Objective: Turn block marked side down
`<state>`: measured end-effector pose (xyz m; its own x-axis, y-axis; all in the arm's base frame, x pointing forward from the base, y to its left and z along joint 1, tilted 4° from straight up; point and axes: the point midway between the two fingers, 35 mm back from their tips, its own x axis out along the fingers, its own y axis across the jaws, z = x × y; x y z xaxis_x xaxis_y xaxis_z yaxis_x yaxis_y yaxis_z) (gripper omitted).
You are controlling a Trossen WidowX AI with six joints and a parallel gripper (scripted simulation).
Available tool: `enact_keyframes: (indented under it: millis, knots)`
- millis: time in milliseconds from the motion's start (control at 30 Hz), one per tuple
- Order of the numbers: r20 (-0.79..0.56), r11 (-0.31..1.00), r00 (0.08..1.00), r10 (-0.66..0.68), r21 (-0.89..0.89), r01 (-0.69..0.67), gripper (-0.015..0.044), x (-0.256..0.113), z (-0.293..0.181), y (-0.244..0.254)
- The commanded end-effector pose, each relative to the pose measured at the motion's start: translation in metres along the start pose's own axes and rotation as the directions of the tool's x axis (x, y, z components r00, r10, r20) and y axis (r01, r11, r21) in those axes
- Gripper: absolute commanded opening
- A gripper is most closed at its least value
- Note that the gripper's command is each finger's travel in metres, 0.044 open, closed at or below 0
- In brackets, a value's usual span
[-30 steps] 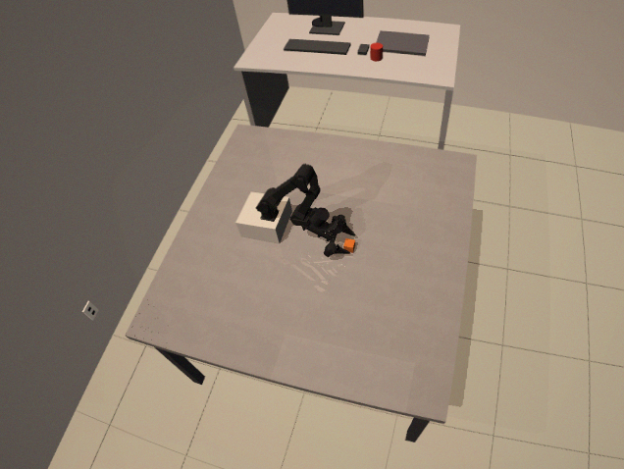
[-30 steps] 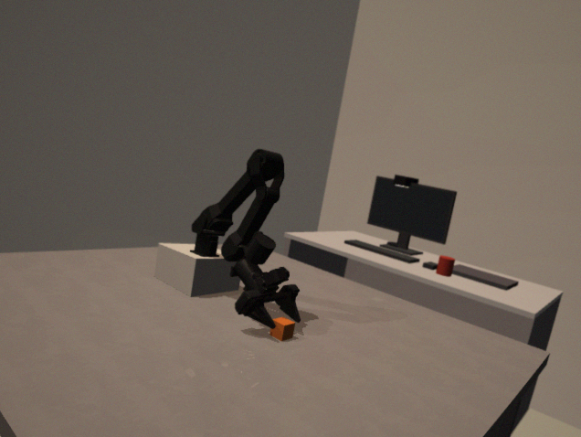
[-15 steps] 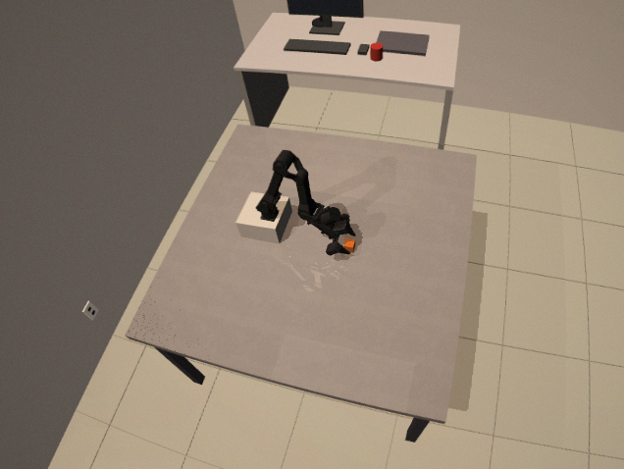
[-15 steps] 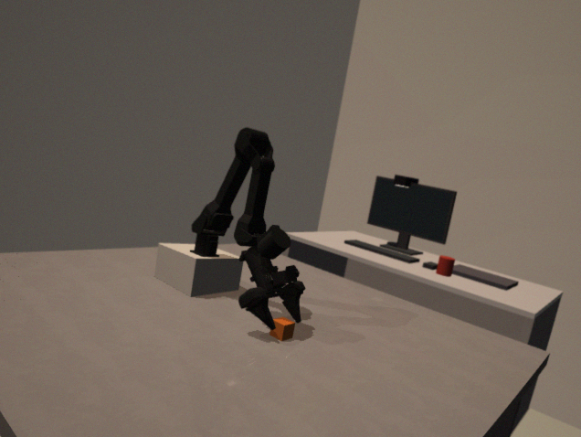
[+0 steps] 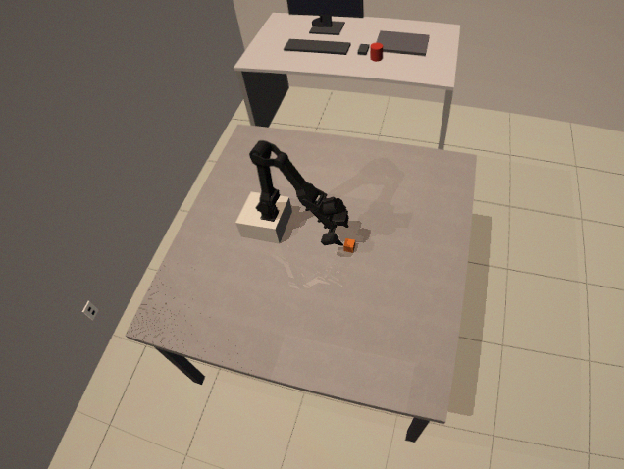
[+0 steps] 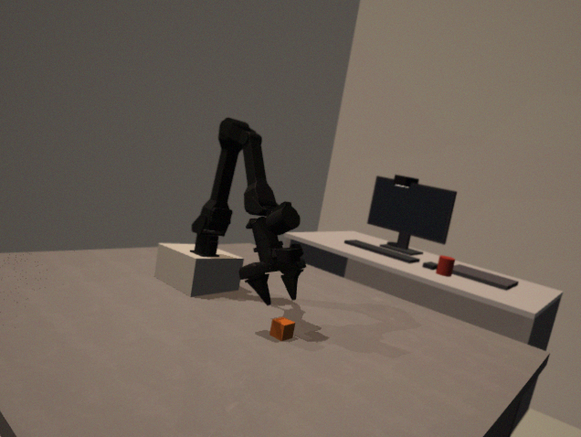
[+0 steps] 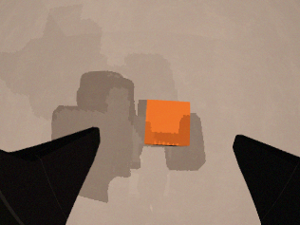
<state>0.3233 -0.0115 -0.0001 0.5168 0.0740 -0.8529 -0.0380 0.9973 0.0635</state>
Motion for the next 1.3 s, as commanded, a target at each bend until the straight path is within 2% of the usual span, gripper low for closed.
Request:
enact_keyframes:
  millis: [0,67,267,567,733,867,1267]
  knots:
    - [-0.015,1.0,1.0,-0.008,-0.008,0.008,0.044,-0.011,0.004,0.0]
    - [-0.038,1.0,0.999,-0.008,-0.007,0.008,0.044,-0.01,0.007,-0.001]
    - [-0.239,1.0,0.971,-0.009,-0.003,0.008,0.044,-0.004,0.026,-0.002]
    - [-0.51,1.0,0.86,-0.011,-0.008,0.008,0.044,-0.008,0.048,-0.002]
    - [-0.515,1.0,0.857,-0.011,-0.008,0.008,0.044,-0.009,0.048,-0.002]
    - [-0.515,1.0,0.857,-0.011,-0.008,0.008,0.044,0.019,0.031,-0.003]
    - [-0.515,1.0,0.857,-0.011,-0.008,0.008,0.044,0.036,0.021,-0.003]
